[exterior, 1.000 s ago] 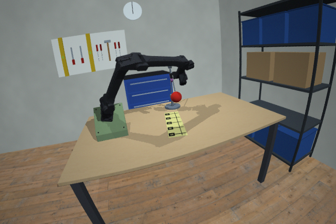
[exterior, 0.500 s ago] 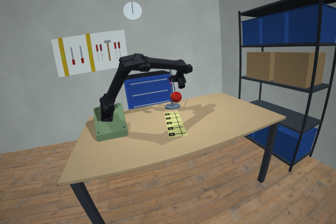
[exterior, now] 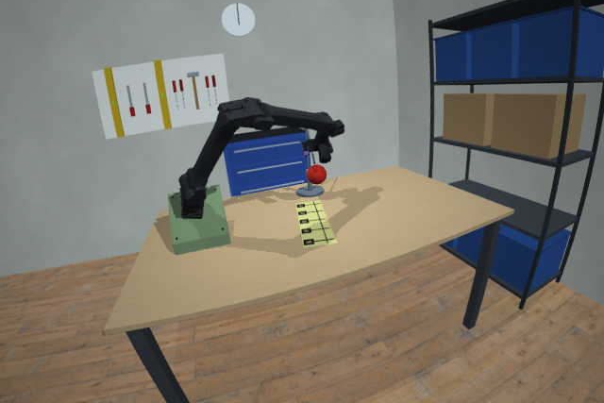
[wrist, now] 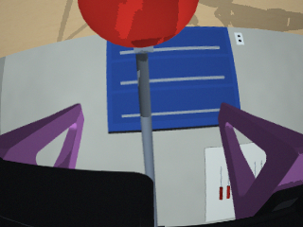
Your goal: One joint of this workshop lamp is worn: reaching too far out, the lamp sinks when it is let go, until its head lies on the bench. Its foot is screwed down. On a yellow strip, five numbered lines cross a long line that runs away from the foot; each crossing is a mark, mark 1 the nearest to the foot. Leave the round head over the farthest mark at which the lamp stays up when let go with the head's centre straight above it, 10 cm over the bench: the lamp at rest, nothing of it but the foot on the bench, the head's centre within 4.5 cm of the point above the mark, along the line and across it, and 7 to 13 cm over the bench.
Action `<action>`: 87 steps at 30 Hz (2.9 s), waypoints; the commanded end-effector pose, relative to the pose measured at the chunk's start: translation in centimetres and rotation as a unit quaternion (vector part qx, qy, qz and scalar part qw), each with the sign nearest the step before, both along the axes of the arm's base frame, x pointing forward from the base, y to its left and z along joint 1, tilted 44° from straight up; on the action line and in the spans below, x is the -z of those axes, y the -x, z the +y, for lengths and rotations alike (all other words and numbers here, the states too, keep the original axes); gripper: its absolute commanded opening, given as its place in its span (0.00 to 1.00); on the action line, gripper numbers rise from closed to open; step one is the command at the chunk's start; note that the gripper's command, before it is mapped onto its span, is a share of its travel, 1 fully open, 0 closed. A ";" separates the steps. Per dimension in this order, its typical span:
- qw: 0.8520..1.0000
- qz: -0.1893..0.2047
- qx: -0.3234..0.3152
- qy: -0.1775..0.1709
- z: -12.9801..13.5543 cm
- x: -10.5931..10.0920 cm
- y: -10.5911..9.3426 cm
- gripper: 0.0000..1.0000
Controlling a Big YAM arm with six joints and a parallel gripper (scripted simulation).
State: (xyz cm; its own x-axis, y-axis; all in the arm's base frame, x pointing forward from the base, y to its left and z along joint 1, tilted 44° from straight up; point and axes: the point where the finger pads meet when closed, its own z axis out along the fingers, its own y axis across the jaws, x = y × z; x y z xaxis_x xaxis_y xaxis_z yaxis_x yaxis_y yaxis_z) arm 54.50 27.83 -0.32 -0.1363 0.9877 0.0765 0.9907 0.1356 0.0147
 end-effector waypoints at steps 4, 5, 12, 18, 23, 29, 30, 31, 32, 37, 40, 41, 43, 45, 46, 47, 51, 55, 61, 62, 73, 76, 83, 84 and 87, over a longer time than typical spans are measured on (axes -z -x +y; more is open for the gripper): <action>1.000 -0.010 -0.009 -0.004 1.4 1.4 -0.1 1.00; 1.000 -0.010 -0.009 -0.004 1.5 1.7 -0.1 1.00; 1.000 -0.010 -0.009 -0.004 1.6 2.8 -0.1 1.00; 1.000 -0.014 -0.014 -0.005 2.4 3.3 -0.1 1.00; 1.000 -0.017 -0.018 -0.006 3.1 3.7 -0.1 1.00; 1.000 -0.019 -0.020 -0.007 3.4 4.0 0.0 1.00; 1.000 -0.019 -0.020 -0.007 3.4 4.0 0.0 1.00; 1.000 -0.019 -0.020 -0.007 3.4 4.0 0.0 1.00; 1.000 -0.019 -0.020 -0.007 3.4 4.0 0.0 1.00; 1.000 -0.019 -0.020 -0.007 3.4 4.0 0.0 1.00; 1.000 -0.019 -0.020 -0.007 3.4 4.0 0.0 1.00; 1.000 -0.019 -0.020 -0.007 3.4 4.0 0.0 1.00; 1.000 -0.019 -0.020 -0.007 3.4 4.0 0.0 1.00; 1.000 -0.019 -0.020 -0.007 3.4 4.0 0.0 1.00; 1.000 -0.019 -0.020 -0.007 3.5 4.0 0.0 1.00; 1.000 -0.019 -0.020 -0.007 3.6 4.0 0.0 1.00; 1.000 -0.019 -0.020 -0.007 4.0 4.0 0.0 1.00; 1.000 -0.019 -0.020 -0.007 4.3 4.0 0.0 1.00; 1.000 -0.019 -0.020 -0.007 4.7 4.0 0.0 1.00; 1.000 -0.019 -0.020 -0.007 4.7 4.0 0.0 1.00; 1.000 -0.019 -0.020 -0.007 4.4 3.8 -0.2 1.00; 1.000 -0.019 -0.020 -0.007 4.3 3.8 -0.3 1.00; 1.000 -0.019 -0.020 -0.007 4.2 3.7 -0.3 1.00; 1.000 -0.019 -0.020 -0.007 4.2 3.7 -0.3 1.00; 1.000 -0.019 -0.020 -0.007 4.2 3.7 -0.4 1.00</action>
State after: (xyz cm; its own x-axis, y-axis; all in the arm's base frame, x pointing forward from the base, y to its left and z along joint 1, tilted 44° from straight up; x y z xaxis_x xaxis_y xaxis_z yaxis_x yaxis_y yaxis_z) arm 53.89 29.61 -5.40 -0.1507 0.9858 0.0741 0.9886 0.1501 0.0126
